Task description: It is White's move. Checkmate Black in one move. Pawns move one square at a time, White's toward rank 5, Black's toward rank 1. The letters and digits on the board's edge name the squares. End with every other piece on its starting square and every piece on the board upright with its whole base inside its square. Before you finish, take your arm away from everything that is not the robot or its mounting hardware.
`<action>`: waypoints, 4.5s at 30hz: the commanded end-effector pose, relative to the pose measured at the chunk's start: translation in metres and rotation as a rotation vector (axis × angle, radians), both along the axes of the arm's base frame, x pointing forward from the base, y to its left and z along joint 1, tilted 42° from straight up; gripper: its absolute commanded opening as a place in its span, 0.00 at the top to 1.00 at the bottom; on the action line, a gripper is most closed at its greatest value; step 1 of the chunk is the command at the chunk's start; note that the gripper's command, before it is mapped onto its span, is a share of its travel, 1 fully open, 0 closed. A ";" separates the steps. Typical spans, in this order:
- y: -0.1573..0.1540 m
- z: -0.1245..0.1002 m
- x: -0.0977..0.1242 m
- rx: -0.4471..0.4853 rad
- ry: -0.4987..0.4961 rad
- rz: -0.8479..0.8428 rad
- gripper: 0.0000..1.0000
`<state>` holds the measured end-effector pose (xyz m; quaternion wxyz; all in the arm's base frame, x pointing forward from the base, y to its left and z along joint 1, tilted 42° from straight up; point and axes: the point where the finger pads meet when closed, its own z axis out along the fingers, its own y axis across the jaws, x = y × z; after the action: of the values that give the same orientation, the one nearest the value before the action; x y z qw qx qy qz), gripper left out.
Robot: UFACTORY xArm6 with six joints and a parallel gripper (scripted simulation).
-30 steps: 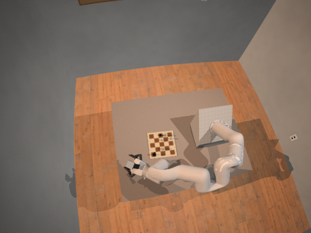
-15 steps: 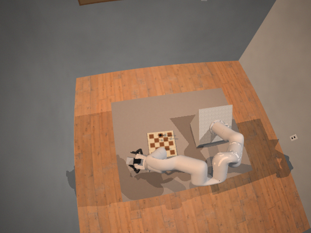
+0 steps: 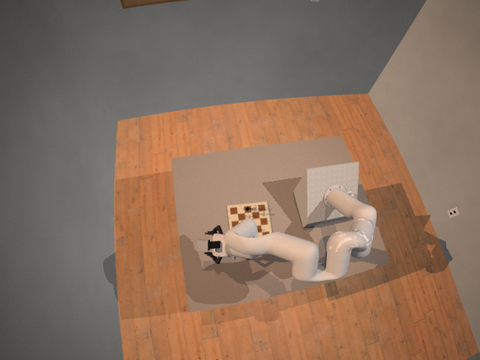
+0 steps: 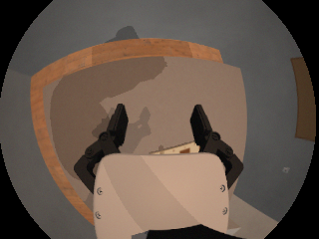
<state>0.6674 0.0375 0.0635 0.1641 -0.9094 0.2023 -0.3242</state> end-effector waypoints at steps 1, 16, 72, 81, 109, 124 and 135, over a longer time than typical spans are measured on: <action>-0.002 -0.002 -0.007 0.010 0.014 0.038 0.00; -0.003 -0.007 -0.023 0.028 0.039 0.103 0.00; -0.044 -0.017 -0.232 0.317 0.376 0.671 0.00; -0.026 -0.037 -0.230 0.316 0.378 0.670 0.00; -0.021 -0.043 -0.230 0.316 0.379 0.670 0.58; -0.021 -0.043 -0.230 0.316 0.379 0.670 0.58; -0.018 -0.046 -0.230 0.317 0.376 0.670 0.58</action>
<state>0.4367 0.0190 0.0182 0.3587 -0.9319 -0.0311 -0.0437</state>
